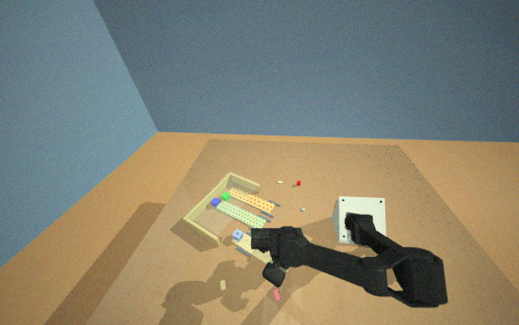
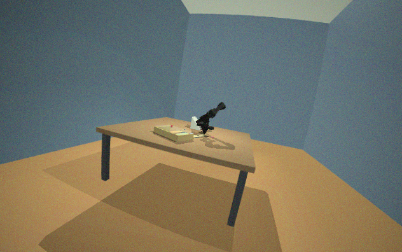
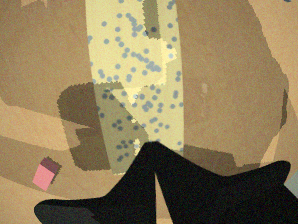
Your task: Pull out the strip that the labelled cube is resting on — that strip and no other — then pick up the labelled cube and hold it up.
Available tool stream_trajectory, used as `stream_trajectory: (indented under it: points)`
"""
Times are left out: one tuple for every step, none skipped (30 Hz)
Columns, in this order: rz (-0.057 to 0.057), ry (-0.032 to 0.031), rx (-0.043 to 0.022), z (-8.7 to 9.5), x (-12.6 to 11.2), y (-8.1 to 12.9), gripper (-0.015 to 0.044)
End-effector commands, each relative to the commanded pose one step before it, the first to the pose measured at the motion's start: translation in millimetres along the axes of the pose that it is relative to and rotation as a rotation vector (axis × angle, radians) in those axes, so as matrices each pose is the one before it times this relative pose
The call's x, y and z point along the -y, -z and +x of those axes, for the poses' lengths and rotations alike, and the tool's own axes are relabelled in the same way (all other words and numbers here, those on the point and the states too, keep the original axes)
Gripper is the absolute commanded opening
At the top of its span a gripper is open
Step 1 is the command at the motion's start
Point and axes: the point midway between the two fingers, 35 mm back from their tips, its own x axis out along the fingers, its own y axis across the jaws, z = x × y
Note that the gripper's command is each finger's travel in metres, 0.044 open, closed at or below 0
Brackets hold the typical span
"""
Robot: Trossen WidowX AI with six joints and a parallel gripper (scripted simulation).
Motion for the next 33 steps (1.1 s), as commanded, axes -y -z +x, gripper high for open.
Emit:
stream_trajectory:
  points:
    - [-0.0036,0.00134,-0.00492,-32.63,-2.55,-5.37,0.0]
    - [0.0004,0.00028,-0.00177,-2.39,-0.05,0.15,0.0]
    - [0.0,0.0,0.0,0.0,0.0,0.0,0.0]
    - [0.0,0.0,0.0,0.0,0.0,0.0,0.0]
    - [0.0,0.0,0.0,0.0,0.0,0.0,0.0]
    - [0.0,0.0,0.0,0.0,0.0,0.0,0.0]
    - [-0.002,0.0,0.00005,0.25,-0.03,-1.58,0.0026]
    - [-0.0061,-0.00001,0.00015,0.78,-0.04,-4.75,0.0053]
    - [-0.0075,0.00003,0.0002,-0.21,-0.05,-5.96,0.0079]
    - [-0.0074,0.0,0.00018,-0.15,0.13,-5.88,0.0105]
    - [-0.0019,0.00003,0.00017,-1.1,-0.4,-4.86,0.0131]
    - [-0.0007,0.0,0.00006,-0.39,-0.12,-1.73,0.0157]
    - [-0.0001,0.00003,0.0001,-0.45,-0.2,-2.88,0.0184]
    - [-0.0001,0.00003,0.00014,-0.6,-0.22,-4.03,0.021]
    - [-0.0001,0.00004,0.00014,-0.57,0.13,-3.97,0.0236]
    - [-0.0001,0.00002,0.00011,-0.46,0.16,-3.34,0.0262]
    - [-0.0001,0.00003,0.00011,-0.44,0.05,-3.26,0.0289]
    - [-0.0001,0.00002,0.00011,-0.43,0.09,-3.32,0.0315]
    - [-0.0001,0.00003,0.00013,-0.54,-0.11,-3.58,0.0341]
    - [-0.0001,0.00002,0.00012,-0.5,-0.06,-3.43,0.0367]
    - [-0.0001,0.00003,0.00013,-0.59,-0.12,-3.57,0.0394]
    - [-0.0001,0.00002,0.00011,-0.53,-0.07,-3.3,0.042]
    - [-0.0001,0.00002,0.00013,-0.57,-0.15,-3.53,0.044]
    - [-0.0001,0.00001,0.00012,-0.53,-0.1,-3.35,0.044]
    - [-0.0001,0.00002,0.00013,-0.57,-0.16,-3.6,0.044]
    - [-0.0001,0.00001,0.00011,-0.51,-0.1,-3.32,0.044]
    - [-0.0001,0.00002,0.00013,-0.56,-0.16,-3.53,0.044]
    - [-0.0001,0.00001,0.00011,-0.5,-0.1,-3.28,0.044]
    - [-0.0001,0.00002,0.00013,-0.56,-0.19,-3.57,0.044]
    - [-0.0001,0.00001,0.00012,-0.5,-0.13,-3.33,0.044]
    - [-0.0001,0.00002,0.00013,-0.57,-0.2,-3.63,0.044]
    - [-0.0001,0.00001,0.00012,-0.5,-0.14,-3.3,0.044]
    - [-0.0001,0.00002,0.00013,-0.56,-0.19,-3.6,0.044]
